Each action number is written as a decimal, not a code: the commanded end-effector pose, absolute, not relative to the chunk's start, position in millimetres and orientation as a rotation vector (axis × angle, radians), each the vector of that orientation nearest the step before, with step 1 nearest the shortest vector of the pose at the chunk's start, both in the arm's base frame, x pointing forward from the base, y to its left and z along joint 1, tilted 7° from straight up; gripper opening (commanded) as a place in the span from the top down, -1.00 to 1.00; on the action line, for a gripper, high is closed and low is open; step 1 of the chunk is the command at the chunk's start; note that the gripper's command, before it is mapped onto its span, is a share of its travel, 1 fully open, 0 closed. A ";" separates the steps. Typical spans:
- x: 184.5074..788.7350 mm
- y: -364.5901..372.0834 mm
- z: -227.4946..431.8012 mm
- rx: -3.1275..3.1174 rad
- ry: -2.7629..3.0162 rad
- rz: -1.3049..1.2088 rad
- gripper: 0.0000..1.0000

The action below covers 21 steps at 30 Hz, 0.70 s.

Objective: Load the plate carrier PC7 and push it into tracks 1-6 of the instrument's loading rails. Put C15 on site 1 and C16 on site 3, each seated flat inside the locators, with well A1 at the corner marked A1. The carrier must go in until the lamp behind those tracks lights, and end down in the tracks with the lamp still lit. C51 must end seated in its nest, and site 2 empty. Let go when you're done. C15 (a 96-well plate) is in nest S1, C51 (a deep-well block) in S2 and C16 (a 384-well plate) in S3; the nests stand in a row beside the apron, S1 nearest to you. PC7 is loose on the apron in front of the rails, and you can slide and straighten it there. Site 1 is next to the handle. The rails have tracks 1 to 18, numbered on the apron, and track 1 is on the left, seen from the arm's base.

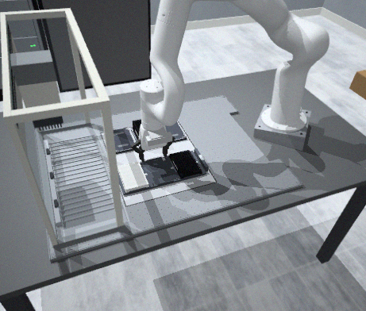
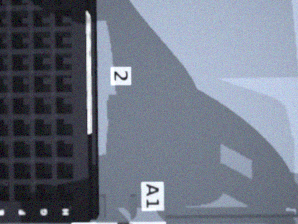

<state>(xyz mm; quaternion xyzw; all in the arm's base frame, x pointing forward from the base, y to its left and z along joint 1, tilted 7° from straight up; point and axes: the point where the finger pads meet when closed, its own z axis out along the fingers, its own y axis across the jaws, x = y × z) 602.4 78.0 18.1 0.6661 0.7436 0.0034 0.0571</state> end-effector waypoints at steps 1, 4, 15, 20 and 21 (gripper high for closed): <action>603.0 80.1 18.7 2.019 2.254 0.013 -1.00; 602.8 81.6 18.6 2.019 2.254 0.013 -1.00; 602.3 86.1 18.2 2.019 2.254 0.013 -1.00; 602.1 88.5 18.0 2.019 2.254 0.013 -1.00; 602.0 89.0 18.0 2.019 2.254 0.013 -1.00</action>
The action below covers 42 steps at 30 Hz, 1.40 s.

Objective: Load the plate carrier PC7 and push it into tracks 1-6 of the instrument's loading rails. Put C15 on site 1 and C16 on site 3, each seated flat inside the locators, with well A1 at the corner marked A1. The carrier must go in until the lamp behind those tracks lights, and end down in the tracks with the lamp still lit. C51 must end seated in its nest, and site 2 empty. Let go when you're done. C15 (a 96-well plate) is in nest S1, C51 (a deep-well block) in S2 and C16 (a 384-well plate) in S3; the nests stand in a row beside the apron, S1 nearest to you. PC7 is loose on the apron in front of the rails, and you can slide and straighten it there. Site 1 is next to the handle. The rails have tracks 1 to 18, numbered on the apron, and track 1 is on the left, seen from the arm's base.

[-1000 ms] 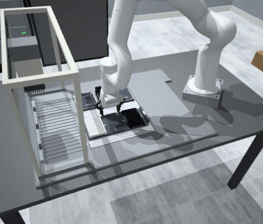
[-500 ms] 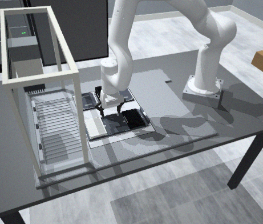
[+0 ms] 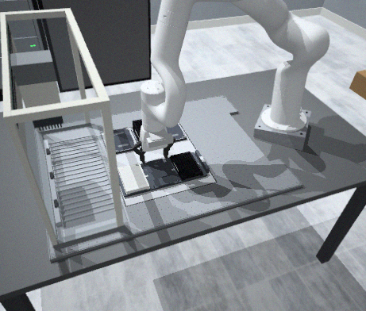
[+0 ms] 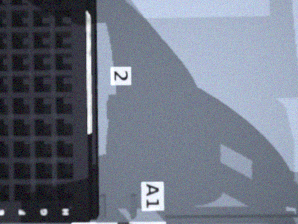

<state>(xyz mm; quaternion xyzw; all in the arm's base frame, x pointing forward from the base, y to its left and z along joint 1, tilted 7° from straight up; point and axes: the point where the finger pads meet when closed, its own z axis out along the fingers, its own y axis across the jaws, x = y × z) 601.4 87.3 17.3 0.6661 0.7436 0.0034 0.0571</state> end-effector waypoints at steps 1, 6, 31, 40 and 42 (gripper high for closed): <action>602.0 89.5 17.9 2.019 2.254 0.013 -1.00; 601.7 92.0 17.7 2.019 2.254 0.013 -1.00; 600.6 102.4 16.9 2.019 2.254 0.013 -1.00; 600.1 106.9 16.5 2.019 2.254 0.013 -1.00; 600.1 107.4 16.5 2.019 2.254 0.013 -1.00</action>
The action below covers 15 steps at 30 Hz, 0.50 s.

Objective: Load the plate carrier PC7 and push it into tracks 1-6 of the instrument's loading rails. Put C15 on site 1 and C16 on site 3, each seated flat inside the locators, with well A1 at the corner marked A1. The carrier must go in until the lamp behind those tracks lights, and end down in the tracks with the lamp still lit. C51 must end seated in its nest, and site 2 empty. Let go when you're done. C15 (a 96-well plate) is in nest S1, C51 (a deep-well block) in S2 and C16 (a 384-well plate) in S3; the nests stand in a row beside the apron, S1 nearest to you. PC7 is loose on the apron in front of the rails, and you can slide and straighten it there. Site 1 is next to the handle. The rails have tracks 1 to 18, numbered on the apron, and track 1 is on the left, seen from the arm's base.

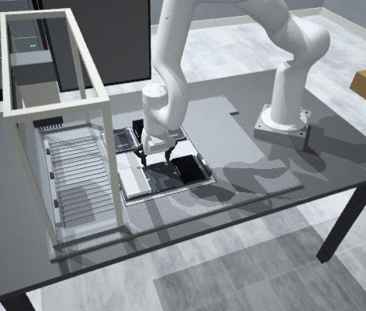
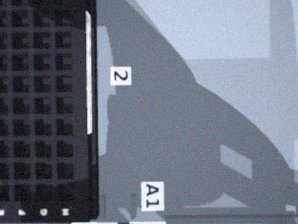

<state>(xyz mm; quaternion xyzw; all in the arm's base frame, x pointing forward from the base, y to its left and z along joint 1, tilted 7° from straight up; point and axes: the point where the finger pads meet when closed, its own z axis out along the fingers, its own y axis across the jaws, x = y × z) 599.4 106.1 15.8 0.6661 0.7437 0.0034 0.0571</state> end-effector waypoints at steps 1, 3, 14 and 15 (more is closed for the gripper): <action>600.1 107.4 16.5 2.019 2.254 0.013 -1.00; 600.0 108.4 16.4 2.019 2.254 0.013 -1.00; 599.4 113.8 16.0 2.019 2.254 0.013 -1.00; 599.3 114.3 15.9 2.019 2.254 0.013 -1.00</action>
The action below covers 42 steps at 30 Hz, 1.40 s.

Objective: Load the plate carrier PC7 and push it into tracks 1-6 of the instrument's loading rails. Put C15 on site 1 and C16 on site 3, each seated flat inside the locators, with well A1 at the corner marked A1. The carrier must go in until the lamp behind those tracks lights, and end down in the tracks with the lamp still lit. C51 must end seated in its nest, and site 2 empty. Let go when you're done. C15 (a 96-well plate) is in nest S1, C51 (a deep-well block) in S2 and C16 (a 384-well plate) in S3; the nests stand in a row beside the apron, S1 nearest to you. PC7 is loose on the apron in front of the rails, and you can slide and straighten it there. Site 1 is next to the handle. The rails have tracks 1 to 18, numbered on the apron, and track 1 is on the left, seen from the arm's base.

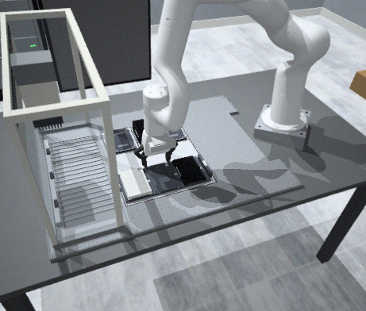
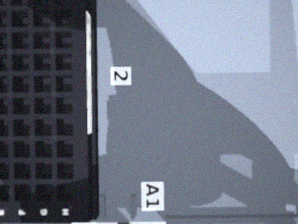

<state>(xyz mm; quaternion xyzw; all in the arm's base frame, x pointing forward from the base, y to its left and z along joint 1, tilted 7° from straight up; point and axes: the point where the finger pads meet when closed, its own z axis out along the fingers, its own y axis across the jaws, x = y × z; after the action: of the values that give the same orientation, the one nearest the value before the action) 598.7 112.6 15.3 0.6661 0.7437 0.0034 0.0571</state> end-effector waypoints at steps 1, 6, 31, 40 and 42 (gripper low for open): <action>599.3 114.8 15.9 2.019 2.254 0.013 -1.00; 599.1 116.3 15.8 2.019 2.254 0.013 -1.00; 597.9 127.7 14.9 2.019 2.254 0.013 -1.00; 597.5 131.2 14.6 2.019 2.254 0.013 -1.00; 597.4 132.2 14.5 2.019 2.254 0.013 -1.00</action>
<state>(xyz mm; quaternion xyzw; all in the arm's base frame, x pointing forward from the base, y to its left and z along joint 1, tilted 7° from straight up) 596.7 130.4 13.8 0.6661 0.7436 0.0034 0.0571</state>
